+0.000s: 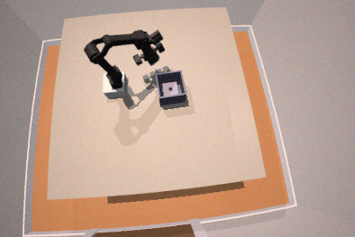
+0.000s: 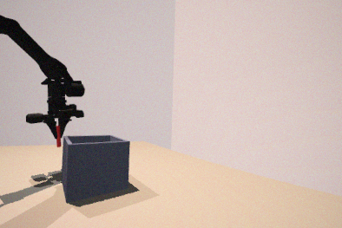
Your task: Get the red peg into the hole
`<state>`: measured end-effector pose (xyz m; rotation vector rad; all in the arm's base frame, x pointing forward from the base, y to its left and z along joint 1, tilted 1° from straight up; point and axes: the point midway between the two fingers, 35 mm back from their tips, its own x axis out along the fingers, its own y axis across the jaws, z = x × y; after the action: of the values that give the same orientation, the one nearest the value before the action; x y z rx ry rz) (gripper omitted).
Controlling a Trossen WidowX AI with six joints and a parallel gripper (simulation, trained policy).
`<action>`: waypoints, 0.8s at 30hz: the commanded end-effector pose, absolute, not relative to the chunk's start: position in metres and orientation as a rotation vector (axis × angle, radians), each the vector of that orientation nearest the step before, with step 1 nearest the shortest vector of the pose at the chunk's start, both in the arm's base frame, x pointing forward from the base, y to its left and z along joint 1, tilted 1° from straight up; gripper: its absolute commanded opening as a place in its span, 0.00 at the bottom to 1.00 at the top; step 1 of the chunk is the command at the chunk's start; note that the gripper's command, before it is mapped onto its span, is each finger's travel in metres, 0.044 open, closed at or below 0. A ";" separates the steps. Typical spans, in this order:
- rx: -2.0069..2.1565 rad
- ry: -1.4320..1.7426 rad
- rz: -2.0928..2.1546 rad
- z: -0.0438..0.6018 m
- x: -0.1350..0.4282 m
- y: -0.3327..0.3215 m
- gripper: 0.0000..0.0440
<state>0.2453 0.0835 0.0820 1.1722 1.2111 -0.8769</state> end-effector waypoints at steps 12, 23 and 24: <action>1.155 1.123 -0.863 0.138 0.264 0.043 0.00; 1.136 1.077 -0.921 0.153 0.271 0.004 0.00; 1.134 1.075 -0.927 0.153 0.272 0.000 0.00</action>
<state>0.2712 0.0066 0.1526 1.1445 1.0767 -0.9147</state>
